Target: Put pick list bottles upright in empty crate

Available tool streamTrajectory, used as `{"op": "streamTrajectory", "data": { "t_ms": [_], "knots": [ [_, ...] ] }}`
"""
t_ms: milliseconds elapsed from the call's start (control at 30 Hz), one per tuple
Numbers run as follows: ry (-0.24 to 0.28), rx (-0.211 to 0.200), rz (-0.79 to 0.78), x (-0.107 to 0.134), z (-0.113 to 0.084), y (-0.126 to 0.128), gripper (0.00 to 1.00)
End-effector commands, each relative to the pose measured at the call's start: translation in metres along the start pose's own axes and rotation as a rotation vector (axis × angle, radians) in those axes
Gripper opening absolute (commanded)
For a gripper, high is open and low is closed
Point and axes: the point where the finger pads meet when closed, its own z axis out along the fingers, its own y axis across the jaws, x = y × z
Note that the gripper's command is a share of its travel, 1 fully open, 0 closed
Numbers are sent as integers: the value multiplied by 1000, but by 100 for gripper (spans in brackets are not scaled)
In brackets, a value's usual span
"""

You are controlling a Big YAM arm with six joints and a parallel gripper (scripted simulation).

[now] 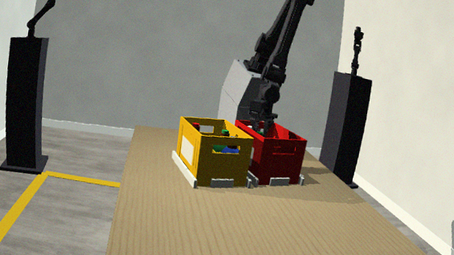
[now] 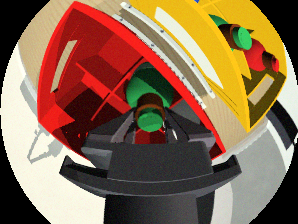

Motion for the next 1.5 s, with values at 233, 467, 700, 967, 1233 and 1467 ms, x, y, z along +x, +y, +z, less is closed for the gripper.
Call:
{"op": "streamTrajectory", "data": {
  "t_ms": [233,467,700,967,1233,1467],
  "knots": [
    [-32,-19,-13,-10,-7,14,0],
    [-29,-18,-13,-10,-7,14,0],
    [-27,-16,-13,-10,-7,14,0],
    [-24,-15,-12,-9,-7,14,0],
    [-19,-12,-11,-7,-7,12,61],
    [-18,-11,-11,-6,-7,12,61]
  ]
}}
